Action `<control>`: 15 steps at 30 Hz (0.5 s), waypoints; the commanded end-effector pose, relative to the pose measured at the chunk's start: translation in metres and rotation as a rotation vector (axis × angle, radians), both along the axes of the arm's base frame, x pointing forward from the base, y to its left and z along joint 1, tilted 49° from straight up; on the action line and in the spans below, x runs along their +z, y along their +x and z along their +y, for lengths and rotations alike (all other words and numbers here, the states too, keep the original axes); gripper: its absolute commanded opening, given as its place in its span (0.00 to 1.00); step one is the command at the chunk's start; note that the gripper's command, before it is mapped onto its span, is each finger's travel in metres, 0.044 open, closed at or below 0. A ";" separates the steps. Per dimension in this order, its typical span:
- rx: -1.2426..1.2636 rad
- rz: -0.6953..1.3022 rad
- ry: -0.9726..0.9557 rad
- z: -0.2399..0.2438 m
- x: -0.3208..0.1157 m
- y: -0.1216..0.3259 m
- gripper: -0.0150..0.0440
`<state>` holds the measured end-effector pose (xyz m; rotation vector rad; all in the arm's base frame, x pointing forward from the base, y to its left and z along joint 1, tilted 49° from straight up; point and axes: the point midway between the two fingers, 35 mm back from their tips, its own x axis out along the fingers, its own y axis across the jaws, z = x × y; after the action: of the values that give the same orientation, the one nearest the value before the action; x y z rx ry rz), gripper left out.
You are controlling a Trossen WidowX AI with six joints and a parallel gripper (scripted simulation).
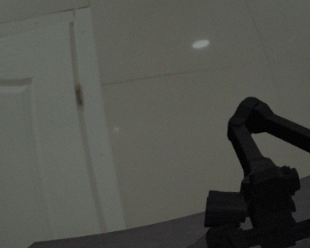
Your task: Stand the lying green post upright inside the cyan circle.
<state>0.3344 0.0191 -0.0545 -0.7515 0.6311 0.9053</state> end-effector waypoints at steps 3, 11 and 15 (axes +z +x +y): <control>0.007 -0.012 0.002 0.036 0.035 0.008 0.93; -0.001 0.016 -0.010 0.056 0.046 0.010 0.93; -0.055 0.185 -0.126 0.069 0.028 0.021 0.93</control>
<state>0.3467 0.0778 -0.0180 -0.7527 0.7478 0.9088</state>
